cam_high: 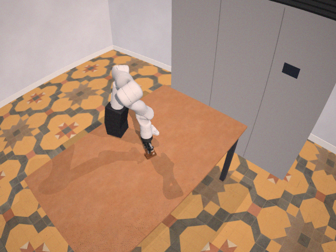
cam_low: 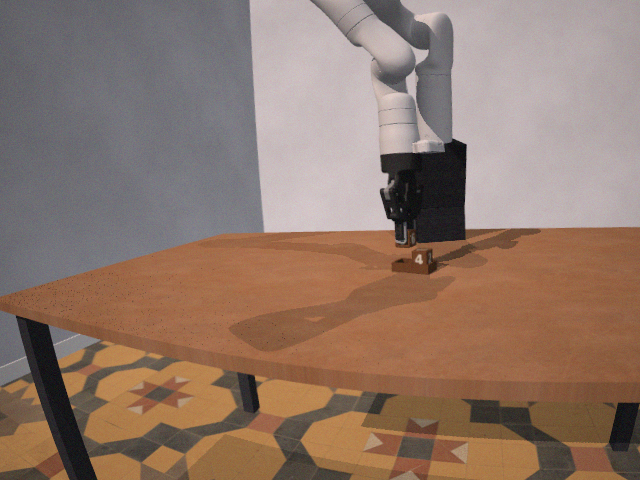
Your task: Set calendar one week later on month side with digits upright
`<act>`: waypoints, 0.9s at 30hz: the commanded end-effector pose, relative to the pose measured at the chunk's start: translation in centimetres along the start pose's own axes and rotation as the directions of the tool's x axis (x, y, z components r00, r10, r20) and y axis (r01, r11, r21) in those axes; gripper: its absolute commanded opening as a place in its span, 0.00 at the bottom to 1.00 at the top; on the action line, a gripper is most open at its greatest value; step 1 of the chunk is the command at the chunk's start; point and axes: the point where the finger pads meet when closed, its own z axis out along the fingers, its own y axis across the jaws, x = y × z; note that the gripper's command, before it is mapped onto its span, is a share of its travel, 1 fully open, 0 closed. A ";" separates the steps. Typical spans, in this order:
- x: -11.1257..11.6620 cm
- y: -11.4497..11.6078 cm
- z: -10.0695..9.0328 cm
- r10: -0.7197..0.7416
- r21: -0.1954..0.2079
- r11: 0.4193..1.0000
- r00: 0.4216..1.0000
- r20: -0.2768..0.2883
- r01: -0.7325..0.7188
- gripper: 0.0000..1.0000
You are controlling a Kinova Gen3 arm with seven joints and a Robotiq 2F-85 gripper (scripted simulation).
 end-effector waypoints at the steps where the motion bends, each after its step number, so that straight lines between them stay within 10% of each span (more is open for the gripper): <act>1: 0.0 0.0 0.0 0.000 -0.001 1.000 1.000 0.000 0.000 0.26; 27: 0.0 0.0 1.2 0.000 -0.001 1.000 1.000 0.000 0.000 0.26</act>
